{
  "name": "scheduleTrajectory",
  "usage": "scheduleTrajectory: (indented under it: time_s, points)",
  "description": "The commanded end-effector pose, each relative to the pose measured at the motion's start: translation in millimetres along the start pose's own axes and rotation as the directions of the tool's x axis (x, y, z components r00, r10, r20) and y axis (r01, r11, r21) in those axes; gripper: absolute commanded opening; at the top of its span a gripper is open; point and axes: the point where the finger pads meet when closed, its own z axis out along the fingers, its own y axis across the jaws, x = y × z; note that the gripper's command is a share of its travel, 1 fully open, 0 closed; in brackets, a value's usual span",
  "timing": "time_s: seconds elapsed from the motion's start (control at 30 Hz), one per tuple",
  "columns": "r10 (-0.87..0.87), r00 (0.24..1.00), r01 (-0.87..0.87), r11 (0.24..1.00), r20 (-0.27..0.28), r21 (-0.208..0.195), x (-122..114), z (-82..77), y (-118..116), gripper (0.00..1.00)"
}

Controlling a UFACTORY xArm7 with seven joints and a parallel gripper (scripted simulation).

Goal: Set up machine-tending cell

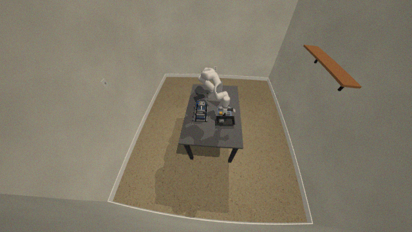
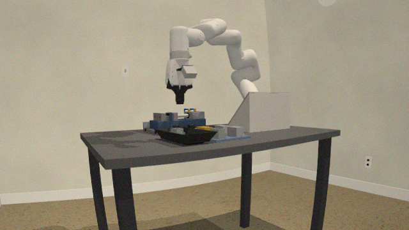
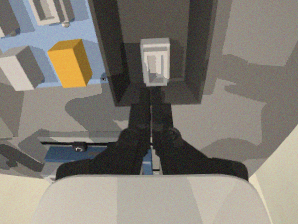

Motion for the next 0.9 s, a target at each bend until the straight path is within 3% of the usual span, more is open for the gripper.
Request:
scheduleTrajectory:
  time_s: [0.0,0.43,0.87]
  points:
    - [0.0,1.0,0.0,1.0,-0.003,-0.005,1,0.6,1,0.0]
    - [0.0,1.0,0.0,1.0,-0.003,-0.005,1,20.1,2,0.0]
    - [0.0,1.0,0.0,1.0,-0.003,-0.005,1,24.1,2,0.0]
